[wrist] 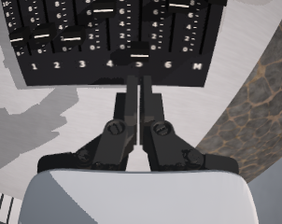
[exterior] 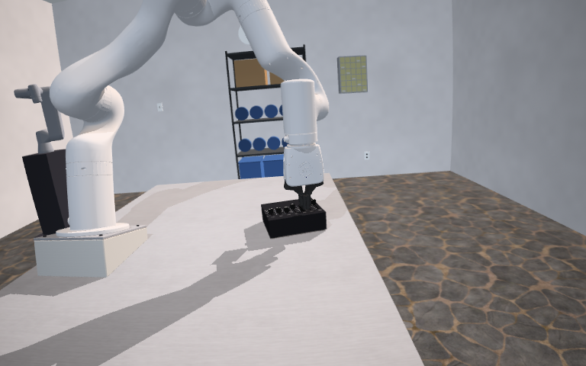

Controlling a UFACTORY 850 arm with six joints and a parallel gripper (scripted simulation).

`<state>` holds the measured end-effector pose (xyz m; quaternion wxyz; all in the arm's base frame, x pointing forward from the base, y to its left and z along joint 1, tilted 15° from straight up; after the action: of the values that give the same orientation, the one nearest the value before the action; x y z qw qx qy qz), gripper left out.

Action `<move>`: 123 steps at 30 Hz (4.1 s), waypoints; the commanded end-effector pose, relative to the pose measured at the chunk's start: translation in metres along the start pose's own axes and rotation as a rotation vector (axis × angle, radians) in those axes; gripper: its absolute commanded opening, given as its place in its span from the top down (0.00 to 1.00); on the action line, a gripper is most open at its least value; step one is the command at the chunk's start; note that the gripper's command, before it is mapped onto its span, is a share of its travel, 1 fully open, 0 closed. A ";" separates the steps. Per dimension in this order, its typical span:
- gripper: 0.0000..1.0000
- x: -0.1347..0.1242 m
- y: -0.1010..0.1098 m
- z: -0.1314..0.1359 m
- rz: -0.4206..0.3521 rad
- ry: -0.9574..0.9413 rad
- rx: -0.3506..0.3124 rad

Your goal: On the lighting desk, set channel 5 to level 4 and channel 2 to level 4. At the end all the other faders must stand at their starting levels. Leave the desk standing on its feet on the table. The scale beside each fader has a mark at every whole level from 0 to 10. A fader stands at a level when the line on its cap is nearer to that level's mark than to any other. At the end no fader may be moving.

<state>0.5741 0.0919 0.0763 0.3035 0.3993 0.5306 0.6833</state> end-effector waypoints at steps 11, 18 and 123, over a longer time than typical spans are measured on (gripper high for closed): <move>1.00 0.000 0.001 0.001 -0.001 0.000 -0.002; 1.00 0.000 0.001 0.001 -0.001 0.000 -0.002; 1.00 0.022 -0.011 0.006 -0.001 0.000 -0.002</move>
<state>0.5675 0.1155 0.0702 0.3035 0.3993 0.5307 0.6833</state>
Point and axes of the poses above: the point where the finger pads meet when closed, its own y axis back along the fingers, its own z axis across the jaws, x = y × z, the point moved 3 cm from there along y, back along the fingers, and after that the axes turned 13 degrees about y, right-handed, at the moved point
